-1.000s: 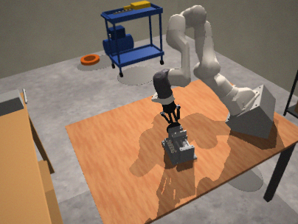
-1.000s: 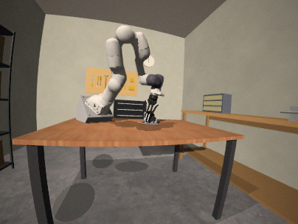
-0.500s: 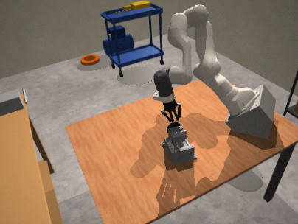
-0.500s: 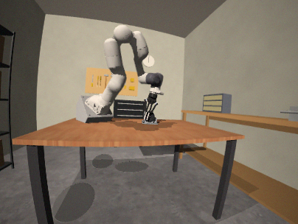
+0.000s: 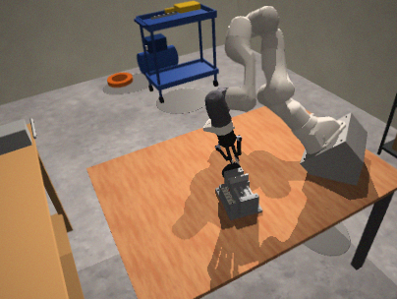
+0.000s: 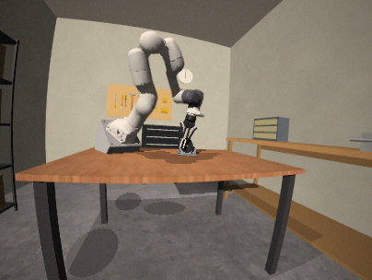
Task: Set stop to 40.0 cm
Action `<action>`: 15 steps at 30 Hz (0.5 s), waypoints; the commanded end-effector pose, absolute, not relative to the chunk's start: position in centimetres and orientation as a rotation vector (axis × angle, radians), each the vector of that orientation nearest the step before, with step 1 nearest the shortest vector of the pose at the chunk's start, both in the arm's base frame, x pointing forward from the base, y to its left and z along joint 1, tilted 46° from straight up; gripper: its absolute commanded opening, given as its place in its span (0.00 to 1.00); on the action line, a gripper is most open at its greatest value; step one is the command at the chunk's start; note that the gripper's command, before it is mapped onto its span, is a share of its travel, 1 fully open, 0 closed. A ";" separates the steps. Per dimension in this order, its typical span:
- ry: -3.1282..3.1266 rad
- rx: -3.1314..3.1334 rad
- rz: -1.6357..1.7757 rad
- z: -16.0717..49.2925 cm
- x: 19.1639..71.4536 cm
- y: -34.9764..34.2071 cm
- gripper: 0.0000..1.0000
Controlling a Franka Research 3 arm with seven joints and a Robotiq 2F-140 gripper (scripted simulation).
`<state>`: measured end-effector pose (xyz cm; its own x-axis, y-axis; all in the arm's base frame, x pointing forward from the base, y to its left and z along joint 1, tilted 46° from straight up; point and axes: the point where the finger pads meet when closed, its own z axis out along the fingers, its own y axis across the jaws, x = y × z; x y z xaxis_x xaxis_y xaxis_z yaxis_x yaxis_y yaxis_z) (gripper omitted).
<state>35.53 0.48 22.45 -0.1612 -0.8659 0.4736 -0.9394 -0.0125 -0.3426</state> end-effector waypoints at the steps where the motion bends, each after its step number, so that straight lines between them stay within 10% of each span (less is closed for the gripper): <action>1: -2.113 1.947 0.897 22.5 35.0 0.6 0.04; 15: -2.113 1.947 0.897 23.1 34.8 1.0 0.04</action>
<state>35.17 0.93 23.14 -0.1611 -0.8655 0.4743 -0.9398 -0.0121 -0.3414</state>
